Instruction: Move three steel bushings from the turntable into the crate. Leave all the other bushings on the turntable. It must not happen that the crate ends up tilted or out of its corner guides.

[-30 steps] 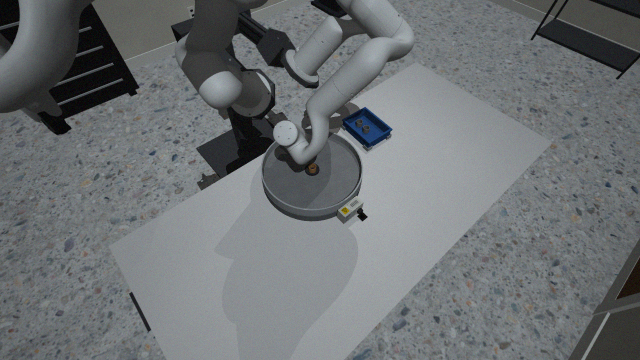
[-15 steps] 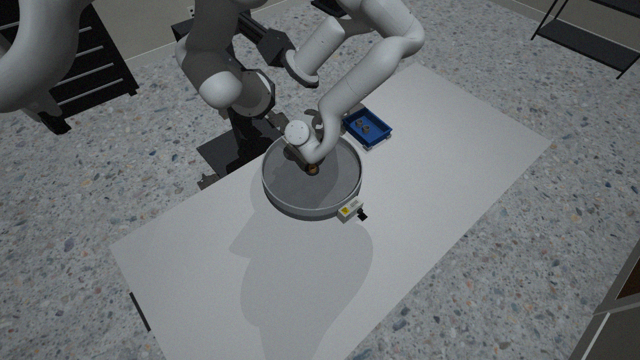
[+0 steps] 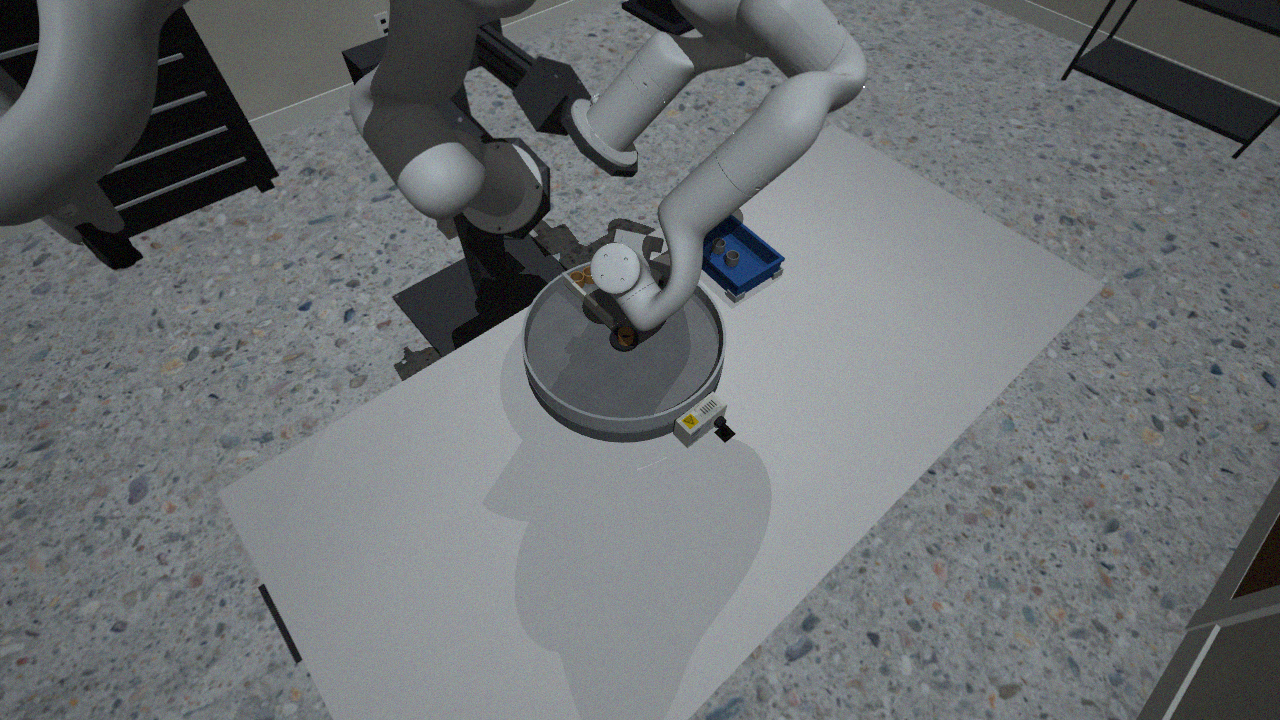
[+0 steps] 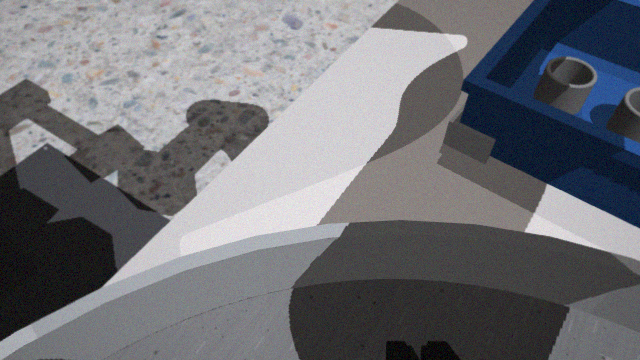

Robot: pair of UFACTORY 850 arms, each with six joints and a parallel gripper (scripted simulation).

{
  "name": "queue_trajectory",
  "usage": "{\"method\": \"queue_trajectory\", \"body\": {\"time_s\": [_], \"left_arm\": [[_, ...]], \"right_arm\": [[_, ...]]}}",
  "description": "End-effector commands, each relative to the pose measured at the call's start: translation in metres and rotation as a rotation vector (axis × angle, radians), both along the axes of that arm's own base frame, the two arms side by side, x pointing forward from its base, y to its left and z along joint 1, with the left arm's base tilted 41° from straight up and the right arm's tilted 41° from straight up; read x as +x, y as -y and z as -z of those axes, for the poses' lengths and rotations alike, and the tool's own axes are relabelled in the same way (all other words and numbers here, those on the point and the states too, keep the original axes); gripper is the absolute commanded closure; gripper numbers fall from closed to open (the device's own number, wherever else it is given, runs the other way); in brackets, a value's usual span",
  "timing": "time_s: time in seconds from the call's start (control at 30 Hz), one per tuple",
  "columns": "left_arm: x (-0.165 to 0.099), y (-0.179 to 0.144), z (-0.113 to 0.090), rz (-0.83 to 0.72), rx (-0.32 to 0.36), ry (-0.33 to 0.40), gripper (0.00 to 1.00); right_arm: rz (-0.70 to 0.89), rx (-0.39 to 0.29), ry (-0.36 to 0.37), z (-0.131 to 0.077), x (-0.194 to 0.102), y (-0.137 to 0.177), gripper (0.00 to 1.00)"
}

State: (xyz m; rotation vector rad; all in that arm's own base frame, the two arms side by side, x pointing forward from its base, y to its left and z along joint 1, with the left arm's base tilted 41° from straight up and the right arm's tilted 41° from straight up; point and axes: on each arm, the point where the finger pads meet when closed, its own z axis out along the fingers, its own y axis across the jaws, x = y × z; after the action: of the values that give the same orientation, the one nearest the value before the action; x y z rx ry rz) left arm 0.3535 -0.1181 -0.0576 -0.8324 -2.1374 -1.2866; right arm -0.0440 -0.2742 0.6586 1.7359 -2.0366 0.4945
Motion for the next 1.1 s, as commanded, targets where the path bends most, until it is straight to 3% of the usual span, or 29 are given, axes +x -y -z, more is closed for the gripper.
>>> {"method": "queue_trajectory", "body": {"time_s": [0.0, 0.63, 0.8, 1.07], "left_arm": [[0.010, -0.003, -0.007, 0.001, -0.001, 0.001, 1.00], [0.033, -0.007, -0.021, 0.001, -0.001, 0.001, 1.00], [0.053, -0.007, -0.031, 0.001, -0.001, 0.001, 1.00], [0.064, -0.007, -0.037, 0.001, -0.001, 0.001, 1.00]], "right_arm": [[0.000, -0.002, 0.000, -0.001, 0.000, 0.000, 0.00], [0.000, -0.002, 0.000, -0.001, 0.000, 0.000, 0.00], [0.000, -0.002, 0.000, -0.001, 0.000, 0.000, 0.00], [0.000, -0.002, 0.000, -0.001, 0.000, 0.000, 0.00]]}}
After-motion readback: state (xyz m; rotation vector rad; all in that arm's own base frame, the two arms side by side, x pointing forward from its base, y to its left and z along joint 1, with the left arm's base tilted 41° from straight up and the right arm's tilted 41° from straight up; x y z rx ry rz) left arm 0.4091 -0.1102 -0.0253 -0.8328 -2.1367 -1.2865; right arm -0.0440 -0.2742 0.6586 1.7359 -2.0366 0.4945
